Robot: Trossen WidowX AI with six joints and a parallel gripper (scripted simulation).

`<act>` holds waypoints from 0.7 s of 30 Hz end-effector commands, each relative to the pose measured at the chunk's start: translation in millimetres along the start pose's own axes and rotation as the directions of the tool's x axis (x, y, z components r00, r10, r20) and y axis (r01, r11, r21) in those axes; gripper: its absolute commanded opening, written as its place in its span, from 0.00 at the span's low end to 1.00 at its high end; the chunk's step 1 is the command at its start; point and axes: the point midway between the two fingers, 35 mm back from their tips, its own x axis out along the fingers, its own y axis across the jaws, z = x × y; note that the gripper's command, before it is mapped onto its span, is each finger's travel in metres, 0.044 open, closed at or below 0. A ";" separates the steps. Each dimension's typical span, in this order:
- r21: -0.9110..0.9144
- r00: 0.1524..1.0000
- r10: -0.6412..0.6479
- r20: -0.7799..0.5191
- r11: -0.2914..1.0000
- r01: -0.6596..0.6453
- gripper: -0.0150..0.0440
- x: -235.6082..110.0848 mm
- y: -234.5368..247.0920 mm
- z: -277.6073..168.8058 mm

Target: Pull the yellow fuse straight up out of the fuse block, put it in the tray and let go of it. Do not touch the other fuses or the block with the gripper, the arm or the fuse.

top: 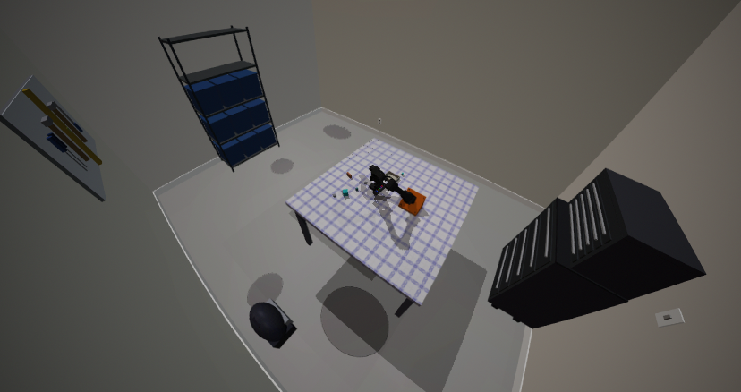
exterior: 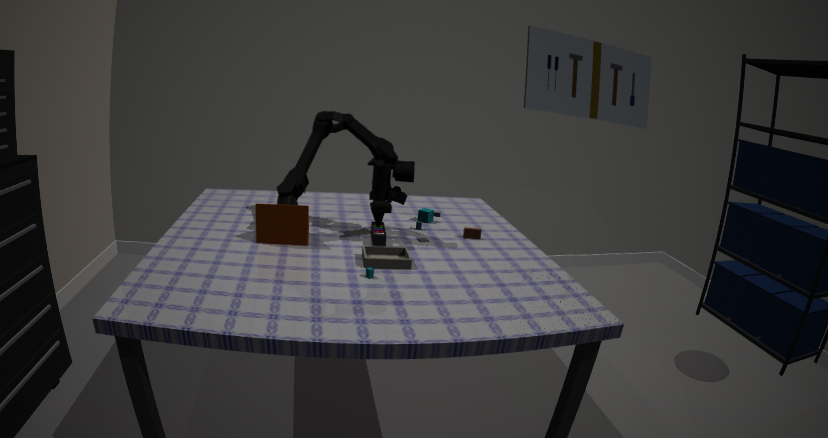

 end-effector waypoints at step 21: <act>-0.001 1.000 0.000 -0.001 1.000 0.000 0.25 -11.3 -0.1 0.5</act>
